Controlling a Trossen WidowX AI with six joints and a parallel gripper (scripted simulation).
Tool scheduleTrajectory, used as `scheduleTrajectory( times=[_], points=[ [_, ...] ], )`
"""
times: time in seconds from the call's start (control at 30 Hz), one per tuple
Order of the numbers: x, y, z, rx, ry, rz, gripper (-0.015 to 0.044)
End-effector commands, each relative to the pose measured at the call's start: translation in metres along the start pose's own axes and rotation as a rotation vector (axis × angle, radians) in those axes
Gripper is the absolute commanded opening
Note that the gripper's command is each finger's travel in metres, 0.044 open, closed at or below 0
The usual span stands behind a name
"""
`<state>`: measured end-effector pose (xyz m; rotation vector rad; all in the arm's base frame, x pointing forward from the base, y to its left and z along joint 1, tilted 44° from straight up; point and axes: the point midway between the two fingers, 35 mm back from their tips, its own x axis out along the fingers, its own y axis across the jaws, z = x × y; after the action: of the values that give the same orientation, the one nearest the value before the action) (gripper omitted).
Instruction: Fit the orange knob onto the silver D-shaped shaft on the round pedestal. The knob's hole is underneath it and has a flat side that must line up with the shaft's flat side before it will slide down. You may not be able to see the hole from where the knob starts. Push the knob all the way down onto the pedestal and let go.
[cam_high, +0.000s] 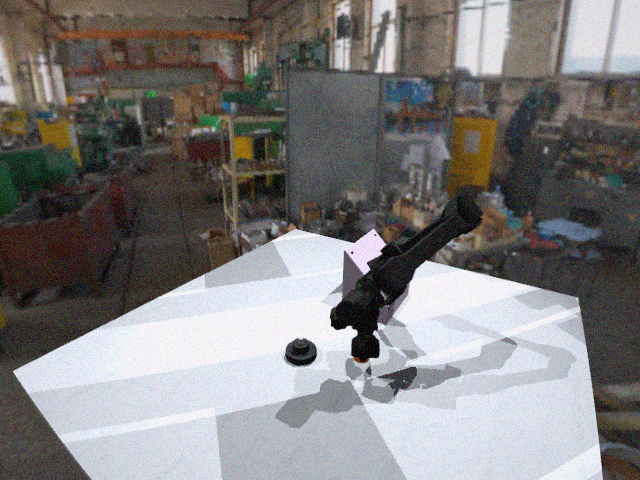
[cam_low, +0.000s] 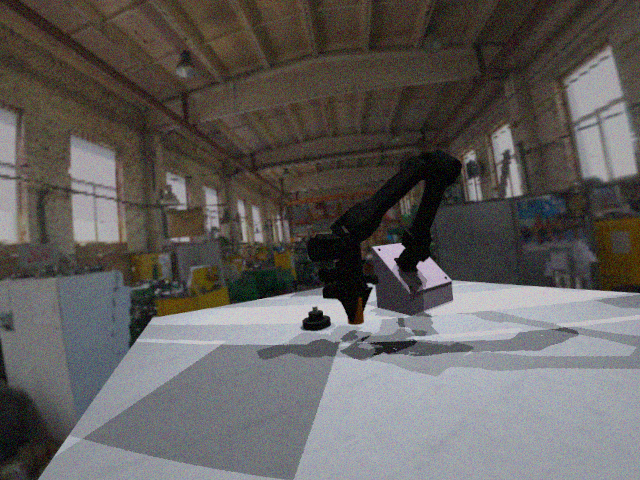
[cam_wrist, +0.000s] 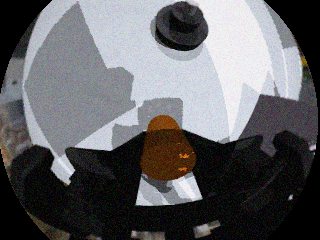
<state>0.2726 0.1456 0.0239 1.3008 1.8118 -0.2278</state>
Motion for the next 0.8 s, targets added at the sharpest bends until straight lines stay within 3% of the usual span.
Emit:
scheduleTrajectory(
  times=[0.0,0.4,0.7,0.77],
  points=[
    [0.016,-0.001,0.001,0.007,0.001,0.000,0.0000],
    [0.040,0.001,-0.001,0.005,0.007,0.000,0.0000],
    [0.039,0.002,-0.001,0.000,0.008,-0.001,0.0236],
    [0.039,0.002,-0.001,0.000,0.008,-0.001,0.0240]
  ],
)
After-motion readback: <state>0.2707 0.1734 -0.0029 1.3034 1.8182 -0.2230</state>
